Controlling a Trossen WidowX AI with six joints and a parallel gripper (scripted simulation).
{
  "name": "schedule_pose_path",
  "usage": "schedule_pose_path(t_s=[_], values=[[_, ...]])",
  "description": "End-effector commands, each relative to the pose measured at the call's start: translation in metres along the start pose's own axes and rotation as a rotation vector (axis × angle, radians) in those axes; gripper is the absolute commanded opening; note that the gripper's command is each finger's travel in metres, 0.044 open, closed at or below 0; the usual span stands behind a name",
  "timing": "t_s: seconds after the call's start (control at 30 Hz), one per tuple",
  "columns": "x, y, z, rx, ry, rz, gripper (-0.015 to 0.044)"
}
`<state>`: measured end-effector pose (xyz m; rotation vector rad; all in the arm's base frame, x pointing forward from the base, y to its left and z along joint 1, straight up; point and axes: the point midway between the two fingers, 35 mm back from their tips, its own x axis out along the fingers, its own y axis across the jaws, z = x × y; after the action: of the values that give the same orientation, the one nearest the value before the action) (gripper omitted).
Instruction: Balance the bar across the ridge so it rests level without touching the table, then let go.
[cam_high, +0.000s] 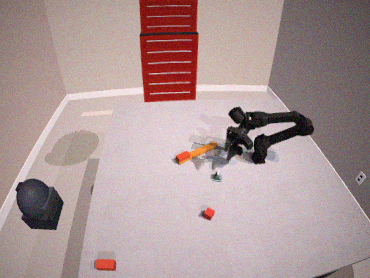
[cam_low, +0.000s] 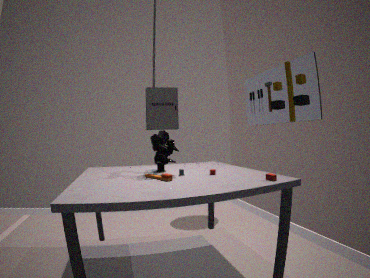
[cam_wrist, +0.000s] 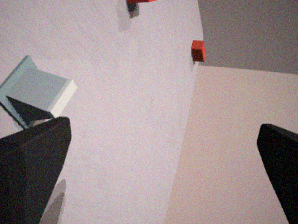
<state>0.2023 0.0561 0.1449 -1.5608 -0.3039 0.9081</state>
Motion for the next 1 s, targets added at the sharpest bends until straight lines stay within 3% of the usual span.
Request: schedule_pose_path(t_s=[0.0, 0.1, 0.97], values=[[0.000, 0.000, 0.000, 0.006, 0.000, 0.001, 0.0374], [0.000, -0.001, -0.003, 0.084, 0.008, 0.015, 0.0315], [-0.002, -0.011, -0.035, 0.948, 0.152, 0.140, 0.0315]])
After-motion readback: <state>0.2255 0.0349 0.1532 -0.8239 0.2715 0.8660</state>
